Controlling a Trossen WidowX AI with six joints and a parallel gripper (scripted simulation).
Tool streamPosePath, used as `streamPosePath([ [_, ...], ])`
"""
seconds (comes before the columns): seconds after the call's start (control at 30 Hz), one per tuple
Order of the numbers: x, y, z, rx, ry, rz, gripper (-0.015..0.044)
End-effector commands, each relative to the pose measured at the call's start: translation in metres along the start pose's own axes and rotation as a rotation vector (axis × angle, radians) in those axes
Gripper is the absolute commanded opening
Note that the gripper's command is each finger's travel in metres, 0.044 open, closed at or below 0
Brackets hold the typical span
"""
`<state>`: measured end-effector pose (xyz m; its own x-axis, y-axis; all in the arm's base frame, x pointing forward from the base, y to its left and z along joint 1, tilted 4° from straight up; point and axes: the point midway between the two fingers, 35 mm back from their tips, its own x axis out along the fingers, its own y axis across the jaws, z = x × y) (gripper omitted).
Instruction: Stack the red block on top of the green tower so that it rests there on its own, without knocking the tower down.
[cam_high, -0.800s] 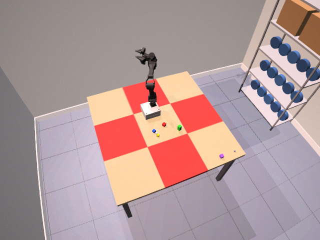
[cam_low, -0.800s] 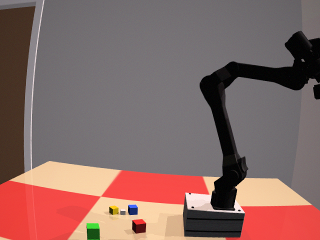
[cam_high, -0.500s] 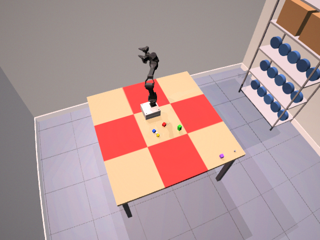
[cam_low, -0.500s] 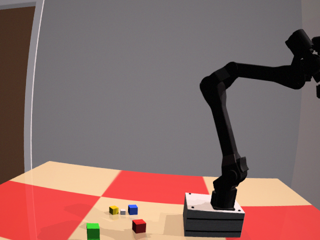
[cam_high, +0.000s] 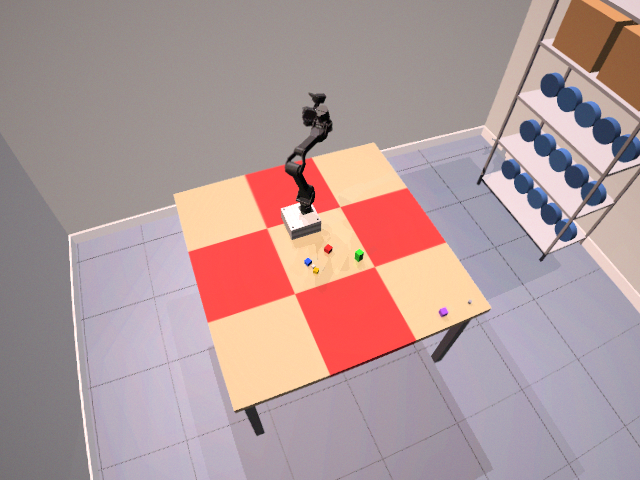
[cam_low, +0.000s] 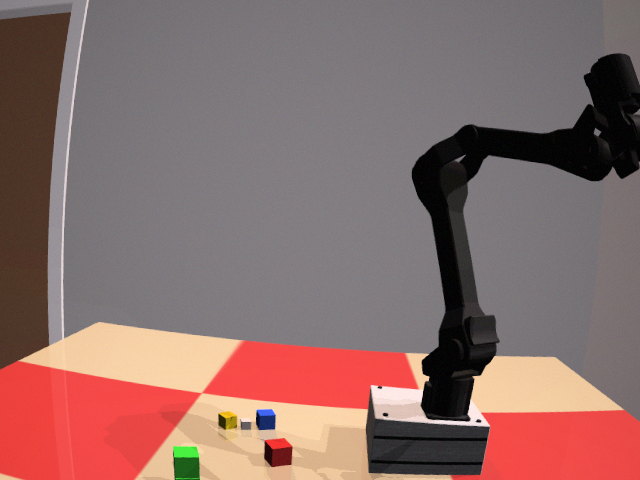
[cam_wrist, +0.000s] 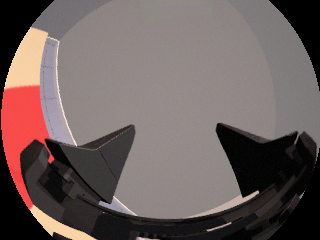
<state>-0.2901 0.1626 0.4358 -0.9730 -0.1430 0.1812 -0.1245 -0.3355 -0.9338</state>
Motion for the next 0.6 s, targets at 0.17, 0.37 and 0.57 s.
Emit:
streamPosePath([
  [0.17,-0.059,-0.001,-0.092,0.18,0.357,-0.07,0.044],
  [0.37,-0.111,-0.002,-0.133,0.23,0.578,-0.138,0.044],
  [0.57,-0.171,0.006,-0.172,0.366,0.797,-0.219,0.044],
])
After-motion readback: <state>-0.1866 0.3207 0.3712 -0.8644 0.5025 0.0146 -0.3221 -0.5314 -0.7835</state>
